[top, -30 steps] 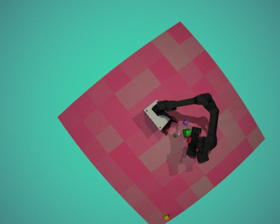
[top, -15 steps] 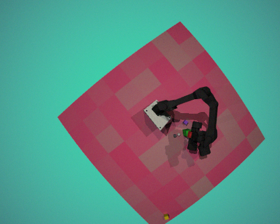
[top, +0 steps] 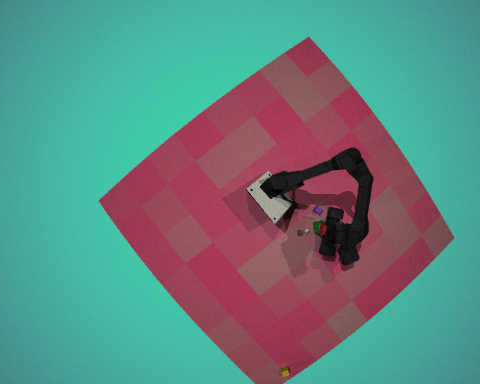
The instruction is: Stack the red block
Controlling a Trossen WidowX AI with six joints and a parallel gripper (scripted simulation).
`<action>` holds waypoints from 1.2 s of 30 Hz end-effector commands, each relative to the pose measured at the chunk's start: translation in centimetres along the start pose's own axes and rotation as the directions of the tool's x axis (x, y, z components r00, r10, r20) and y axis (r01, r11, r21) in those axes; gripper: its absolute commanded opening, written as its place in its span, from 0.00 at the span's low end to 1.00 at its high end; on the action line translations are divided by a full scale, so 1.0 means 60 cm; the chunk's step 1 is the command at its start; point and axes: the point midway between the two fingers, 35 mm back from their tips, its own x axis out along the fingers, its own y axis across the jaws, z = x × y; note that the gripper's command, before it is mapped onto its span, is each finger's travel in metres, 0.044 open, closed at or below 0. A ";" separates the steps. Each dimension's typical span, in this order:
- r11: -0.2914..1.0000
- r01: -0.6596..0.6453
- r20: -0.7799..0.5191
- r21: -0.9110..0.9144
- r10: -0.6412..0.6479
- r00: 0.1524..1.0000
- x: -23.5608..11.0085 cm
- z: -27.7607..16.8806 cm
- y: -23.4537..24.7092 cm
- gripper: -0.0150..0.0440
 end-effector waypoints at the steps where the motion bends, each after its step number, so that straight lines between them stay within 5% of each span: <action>1: 1.000 -0.005 0.004 0.005 0.005 1.000 0.002 0.000 0.002 0.25; 20: 1.000 -0.004 0.004 0.005 0.004 1.000 -0.001 0.000 0.001 0.25; 36: 1.000 -0.001 0.000 0.003 0.001 1.000 0.002 -0.001 0.000 0.97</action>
